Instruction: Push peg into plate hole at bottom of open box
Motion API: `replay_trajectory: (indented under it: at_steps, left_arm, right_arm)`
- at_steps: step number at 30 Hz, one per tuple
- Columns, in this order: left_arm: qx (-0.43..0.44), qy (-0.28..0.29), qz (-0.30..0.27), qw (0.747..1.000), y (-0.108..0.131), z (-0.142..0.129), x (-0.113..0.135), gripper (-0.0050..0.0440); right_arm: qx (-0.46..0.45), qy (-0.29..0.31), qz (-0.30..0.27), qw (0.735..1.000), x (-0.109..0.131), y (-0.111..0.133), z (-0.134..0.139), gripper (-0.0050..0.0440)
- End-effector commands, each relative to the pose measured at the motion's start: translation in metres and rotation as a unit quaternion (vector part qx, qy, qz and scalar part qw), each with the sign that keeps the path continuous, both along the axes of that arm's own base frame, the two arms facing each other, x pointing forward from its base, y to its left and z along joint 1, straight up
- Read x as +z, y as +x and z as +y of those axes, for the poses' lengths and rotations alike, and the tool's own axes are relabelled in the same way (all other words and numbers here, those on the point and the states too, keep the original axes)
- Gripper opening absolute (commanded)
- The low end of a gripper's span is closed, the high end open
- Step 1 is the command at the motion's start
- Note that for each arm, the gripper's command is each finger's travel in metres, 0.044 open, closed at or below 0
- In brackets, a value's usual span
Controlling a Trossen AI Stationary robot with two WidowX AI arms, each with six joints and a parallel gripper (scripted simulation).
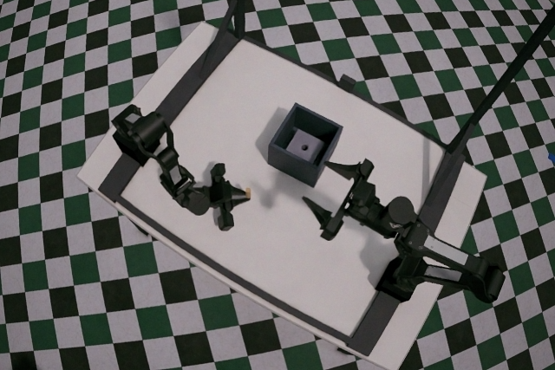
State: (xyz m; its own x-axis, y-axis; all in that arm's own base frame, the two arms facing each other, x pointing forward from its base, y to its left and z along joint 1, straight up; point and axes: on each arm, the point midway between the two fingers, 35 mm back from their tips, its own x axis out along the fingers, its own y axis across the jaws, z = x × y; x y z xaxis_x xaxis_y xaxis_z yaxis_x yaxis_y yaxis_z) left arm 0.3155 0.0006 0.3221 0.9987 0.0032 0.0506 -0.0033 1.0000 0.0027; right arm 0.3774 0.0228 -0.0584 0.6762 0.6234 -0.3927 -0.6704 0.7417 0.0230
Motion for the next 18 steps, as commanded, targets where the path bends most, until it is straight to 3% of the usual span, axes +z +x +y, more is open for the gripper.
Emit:
replay_trajectory:
  at_steps: [1,5,18]
  left_arm:
    - [-0.003,0.002,-0.01,1.0,-0.001,-0.002,0.009,0.044]
    - [-0.003,0.002,-0.01,1.0,-0.001,-0.002,0.009,0.044]
    - [-0.003,0.002,-0.01,1.0,-0.001,-0.002,0.009,0.044]
  right_arm:
    - [0.019,-0.02,-0.039,0.999,0.001,-0.003,-0.001,0.0065]
    - [0.007,-0.006,-0.016,1.0,-0.001,0.0,0.0,0.0065]
    - [0.007,-0.008,-0.017,1.0,-0.017,0.001,0.001,0.0065]
